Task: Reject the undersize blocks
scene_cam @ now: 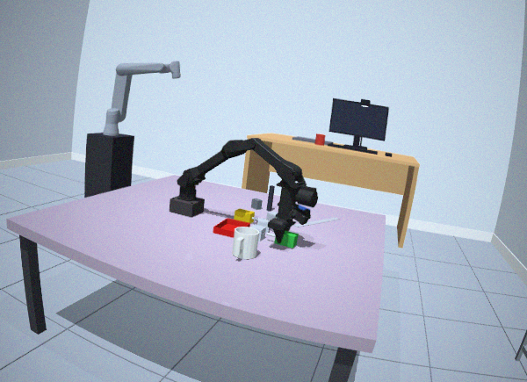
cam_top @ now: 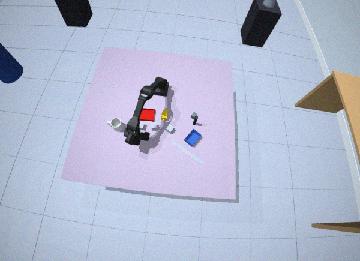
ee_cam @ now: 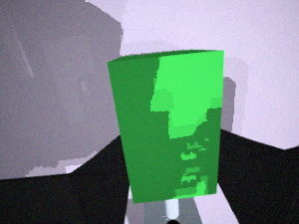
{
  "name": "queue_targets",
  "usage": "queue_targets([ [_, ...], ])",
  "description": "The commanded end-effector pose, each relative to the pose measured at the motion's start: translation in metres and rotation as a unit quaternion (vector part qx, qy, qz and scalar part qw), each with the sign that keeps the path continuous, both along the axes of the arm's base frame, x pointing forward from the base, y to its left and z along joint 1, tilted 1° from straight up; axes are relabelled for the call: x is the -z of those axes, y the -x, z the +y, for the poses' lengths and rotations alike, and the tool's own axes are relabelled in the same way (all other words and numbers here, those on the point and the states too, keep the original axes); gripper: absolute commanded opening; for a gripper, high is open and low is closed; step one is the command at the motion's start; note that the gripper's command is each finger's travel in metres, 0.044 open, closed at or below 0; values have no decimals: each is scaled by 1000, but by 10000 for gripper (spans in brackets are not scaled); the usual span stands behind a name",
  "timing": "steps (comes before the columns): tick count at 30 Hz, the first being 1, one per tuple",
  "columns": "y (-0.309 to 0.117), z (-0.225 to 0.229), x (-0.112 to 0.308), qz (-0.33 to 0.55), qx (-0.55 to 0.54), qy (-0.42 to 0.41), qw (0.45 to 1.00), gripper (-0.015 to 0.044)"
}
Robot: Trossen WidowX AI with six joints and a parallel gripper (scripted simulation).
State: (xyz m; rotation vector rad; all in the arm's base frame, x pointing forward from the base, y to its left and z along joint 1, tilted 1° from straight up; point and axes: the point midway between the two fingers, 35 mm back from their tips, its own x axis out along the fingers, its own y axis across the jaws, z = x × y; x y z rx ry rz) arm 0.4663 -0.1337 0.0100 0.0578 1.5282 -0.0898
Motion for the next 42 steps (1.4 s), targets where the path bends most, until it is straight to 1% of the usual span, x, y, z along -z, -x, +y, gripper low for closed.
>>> queue_targets([
  [1,1,0,-23,-2,1,1,1000,0],
  [3,2,1,-33,-1,0,0,1000,0],
  [6,5,2,-32,11,0,-3,1000,0],
  [22,5,4,-29,12,3,-3,1000,0],
  [24,3,24,-33,10,25,-4,1000,0],
  [29,4,99,-48,3,109,-8,994,0],
  [35,19,179,-64,-4,202,-14,979,0],
  [37,24,194,-67,-5,220,-16,975,0],
  [42,25,196,-67,-5,222,-16,975,0],
])
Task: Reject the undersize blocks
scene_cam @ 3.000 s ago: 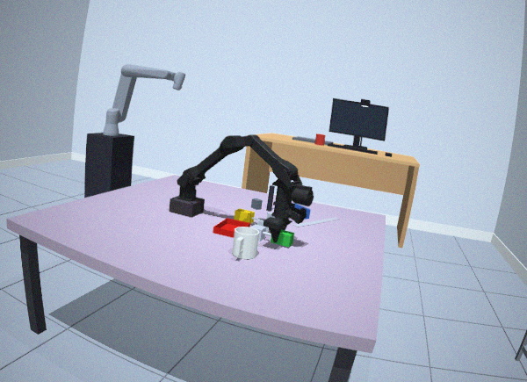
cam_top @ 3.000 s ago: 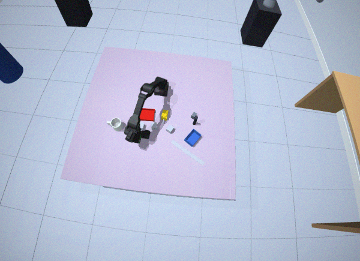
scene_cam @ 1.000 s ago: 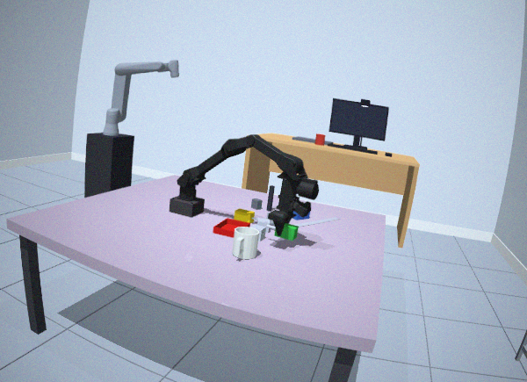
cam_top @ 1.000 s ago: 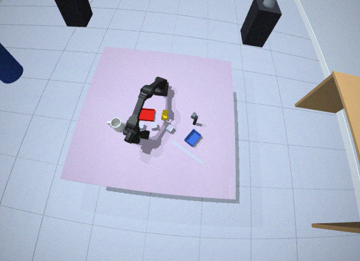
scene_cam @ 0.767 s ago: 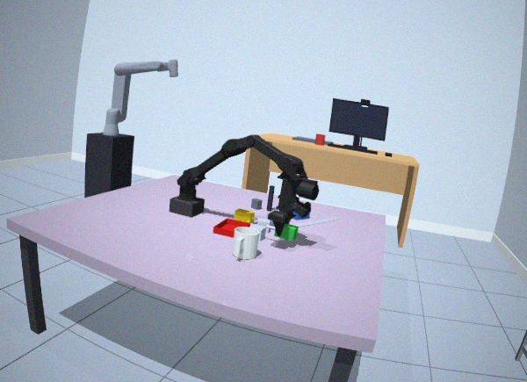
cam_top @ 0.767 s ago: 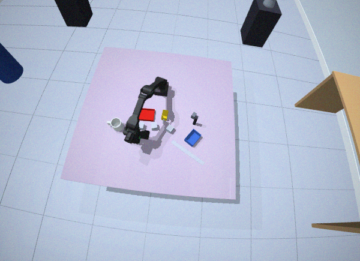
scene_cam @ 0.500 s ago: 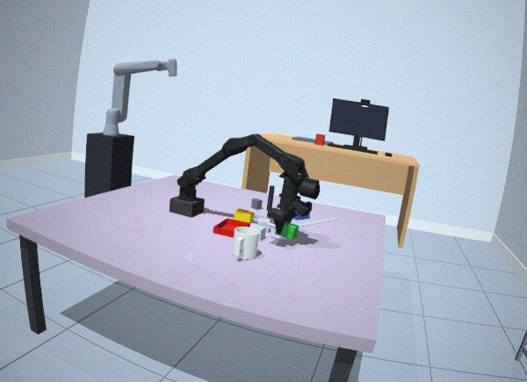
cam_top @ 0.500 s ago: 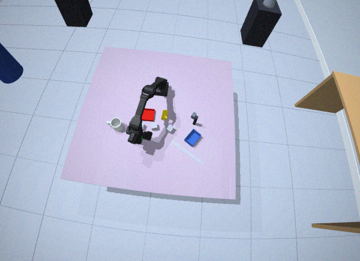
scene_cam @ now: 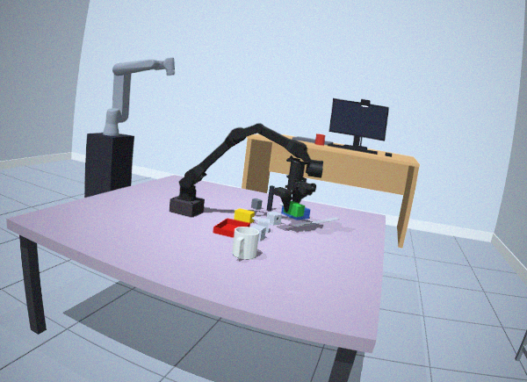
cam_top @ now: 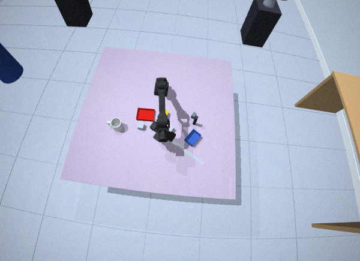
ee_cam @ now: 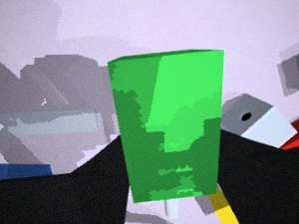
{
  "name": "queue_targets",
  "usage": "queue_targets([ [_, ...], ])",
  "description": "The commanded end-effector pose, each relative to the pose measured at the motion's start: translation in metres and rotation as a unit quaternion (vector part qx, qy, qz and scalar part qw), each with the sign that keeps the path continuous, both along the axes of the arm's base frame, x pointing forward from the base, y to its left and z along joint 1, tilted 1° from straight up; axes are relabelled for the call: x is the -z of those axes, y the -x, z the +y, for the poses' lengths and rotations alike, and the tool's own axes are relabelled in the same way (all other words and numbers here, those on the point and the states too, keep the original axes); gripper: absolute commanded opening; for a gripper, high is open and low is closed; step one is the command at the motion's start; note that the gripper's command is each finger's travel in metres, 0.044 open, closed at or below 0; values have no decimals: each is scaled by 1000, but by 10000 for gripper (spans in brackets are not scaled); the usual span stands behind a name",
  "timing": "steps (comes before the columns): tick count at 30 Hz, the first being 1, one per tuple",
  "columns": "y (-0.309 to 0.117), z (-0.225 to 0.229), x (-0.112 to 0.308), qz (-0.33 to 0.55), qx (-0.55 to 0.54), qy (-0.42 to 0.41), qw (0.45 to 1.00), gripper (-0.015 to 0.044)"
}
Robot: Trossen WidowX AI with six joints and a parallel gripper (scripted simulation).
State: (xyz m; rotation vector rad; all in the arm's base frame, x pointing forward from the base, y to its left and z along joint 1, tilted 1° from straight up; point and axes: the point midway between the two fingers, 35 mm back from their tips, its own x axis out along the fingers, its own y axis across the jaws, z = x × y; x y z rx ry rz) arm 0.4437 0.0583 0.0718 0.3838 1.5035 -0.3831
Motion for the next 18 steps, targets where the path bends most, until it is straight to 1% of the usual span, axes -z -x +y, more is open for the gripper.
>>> queue_targets([
  [1,1,3,-3,-6,26,-1,1000,0],
  [4,0,2,10,-6,26,0,1000,0],
  [18,-4,0,34,-6,26,0,1000,0],
])
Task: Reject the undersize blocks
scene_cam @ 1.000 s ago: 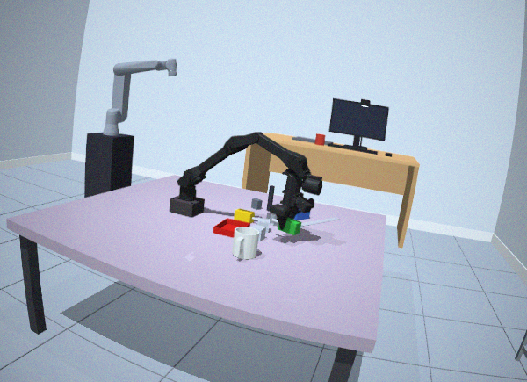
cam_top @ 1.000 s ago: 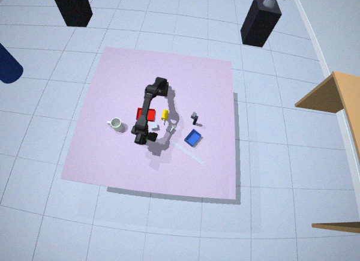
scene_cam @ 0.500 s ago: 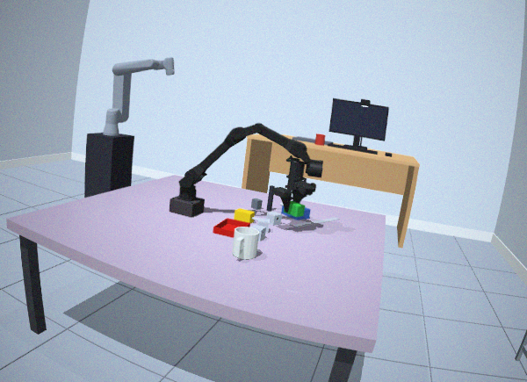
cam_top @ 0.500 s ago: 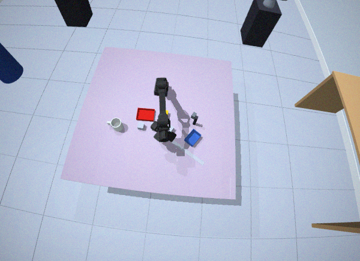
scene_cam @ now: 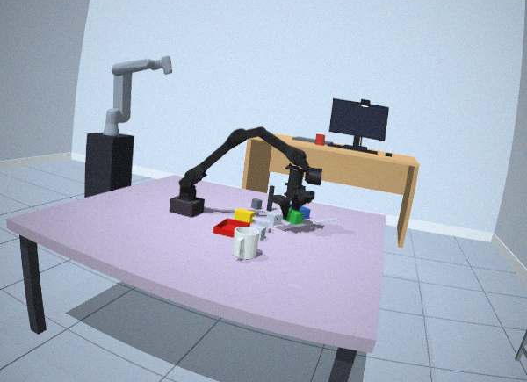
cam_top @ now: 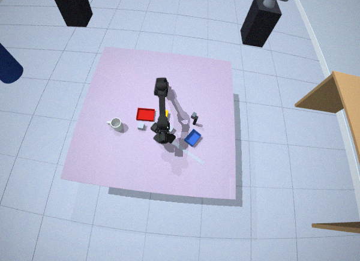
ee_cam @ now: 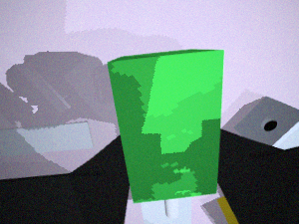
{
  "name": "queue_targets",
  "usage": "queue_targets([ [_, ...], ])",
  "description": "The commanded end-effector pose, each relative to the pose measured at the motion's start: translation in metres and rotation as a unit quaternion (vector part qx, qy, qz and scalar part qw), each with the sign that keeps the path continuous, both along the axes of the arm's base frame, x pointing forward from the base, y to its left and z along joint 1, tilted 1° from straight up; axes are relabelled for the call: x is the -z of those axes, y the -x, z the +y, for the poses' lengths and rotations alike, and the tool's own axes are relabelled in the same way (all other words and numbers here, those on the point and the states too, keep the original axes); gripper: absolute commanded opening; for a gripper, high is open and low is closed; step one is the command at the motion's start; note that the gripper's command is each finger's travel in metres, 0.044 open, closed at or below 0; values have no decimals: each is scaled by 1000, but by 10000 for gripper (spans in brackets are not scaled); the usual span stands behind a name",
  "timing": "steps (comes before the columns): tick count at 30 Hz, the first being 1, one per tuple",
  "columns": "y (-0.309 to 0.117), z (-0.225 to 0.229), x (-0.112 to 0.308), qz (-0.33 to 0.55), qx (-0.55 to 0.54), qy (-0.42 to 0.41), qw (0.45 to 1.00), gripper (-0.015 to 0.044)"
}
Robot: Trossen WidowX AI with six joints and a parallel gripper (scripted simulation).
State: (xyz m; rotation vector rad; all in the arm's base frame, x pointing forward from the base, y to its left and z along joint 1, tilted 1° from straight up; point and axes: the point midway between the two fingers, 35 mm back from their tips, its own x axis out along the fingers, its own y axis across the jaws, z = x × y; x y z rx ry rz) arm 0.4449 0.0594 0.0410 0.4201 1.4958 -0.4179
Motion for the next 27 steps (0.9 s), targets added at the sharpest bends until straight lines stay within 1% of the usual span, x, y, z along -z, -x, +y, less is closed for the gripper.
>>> queue_targets([
  [1,-3,-1,6,-5,3,1,1000,0],
  [16,-9,-3,29,-6,3,1,1000,0],
  [27,-6,-1,33,-6,3,1,1000,0],
])
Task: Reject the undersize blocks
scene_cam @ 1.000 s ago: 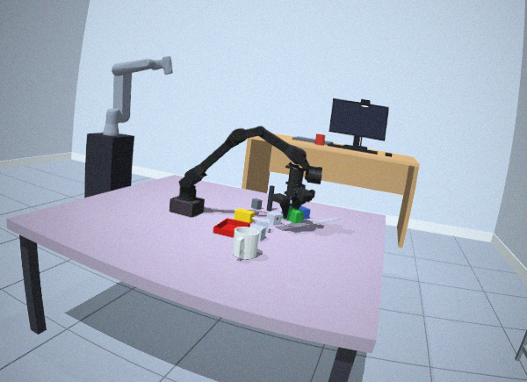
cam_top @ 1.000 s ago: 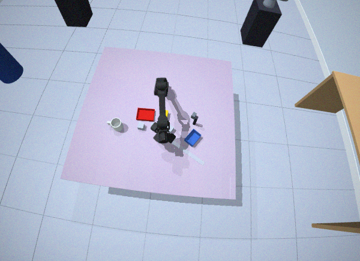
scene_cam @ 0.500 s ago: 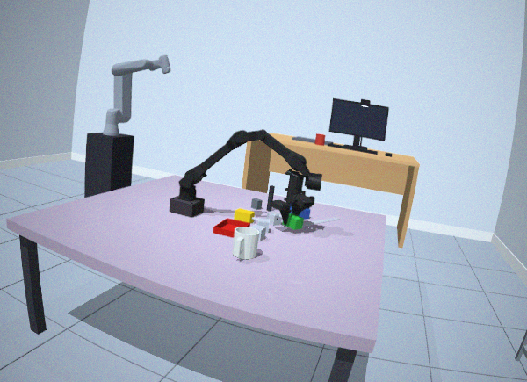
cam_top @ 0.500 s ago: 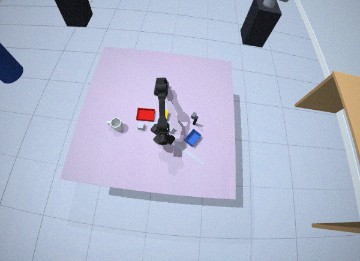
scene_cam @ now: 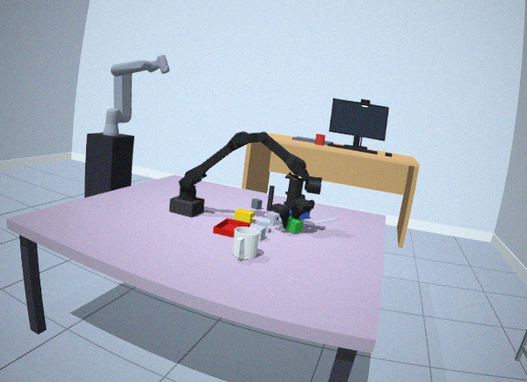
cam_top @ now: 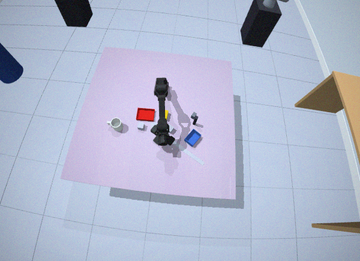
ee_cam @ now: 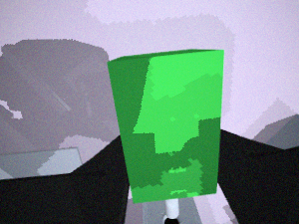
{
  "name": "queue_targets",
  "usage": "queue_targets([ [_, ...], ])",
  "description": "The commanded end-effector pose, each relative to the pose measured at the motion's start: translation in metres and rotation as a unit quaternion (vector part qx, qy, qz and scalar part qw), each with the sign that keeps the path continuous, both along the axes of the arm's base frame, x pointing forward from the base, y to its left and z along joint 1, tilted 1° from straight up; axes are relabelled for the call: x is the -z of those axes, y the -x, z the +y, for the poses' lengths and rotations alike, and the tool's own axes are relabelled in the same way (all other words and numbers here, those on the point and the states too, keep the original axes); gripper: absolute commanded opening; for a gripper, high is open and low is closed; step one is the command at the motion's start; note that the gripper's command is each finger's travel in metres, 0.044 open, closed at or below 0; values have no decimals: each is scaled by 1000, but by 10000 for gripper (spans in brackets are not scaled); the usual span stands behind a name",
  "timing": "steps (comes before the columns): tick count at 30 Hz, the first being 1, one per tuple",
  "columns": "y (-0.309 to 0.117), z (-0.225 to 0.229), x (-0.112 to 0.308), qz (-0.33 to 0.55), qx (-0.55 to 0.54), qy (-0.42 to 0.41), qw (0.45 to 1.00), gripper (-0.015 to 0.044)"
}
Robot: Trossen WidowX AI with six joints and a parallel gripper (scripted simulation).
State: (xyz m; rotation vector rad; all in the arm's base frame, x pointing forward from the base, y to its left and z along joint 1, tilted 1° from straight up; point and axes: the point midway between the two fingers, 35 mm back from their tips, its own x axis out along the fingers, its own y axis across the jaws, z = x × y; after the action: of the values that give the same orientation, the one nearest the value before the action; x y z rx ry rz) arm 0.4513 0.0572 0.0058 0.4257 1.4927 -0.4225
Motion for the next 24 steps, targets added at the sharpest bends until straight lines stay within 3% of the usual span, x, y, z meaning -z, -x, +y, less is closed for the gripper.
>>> queue_targets([
  [1,1,1,-2,-5,0,1,1000,0],
  [24,5,5,-1,-7,0,2,1000,0],
])
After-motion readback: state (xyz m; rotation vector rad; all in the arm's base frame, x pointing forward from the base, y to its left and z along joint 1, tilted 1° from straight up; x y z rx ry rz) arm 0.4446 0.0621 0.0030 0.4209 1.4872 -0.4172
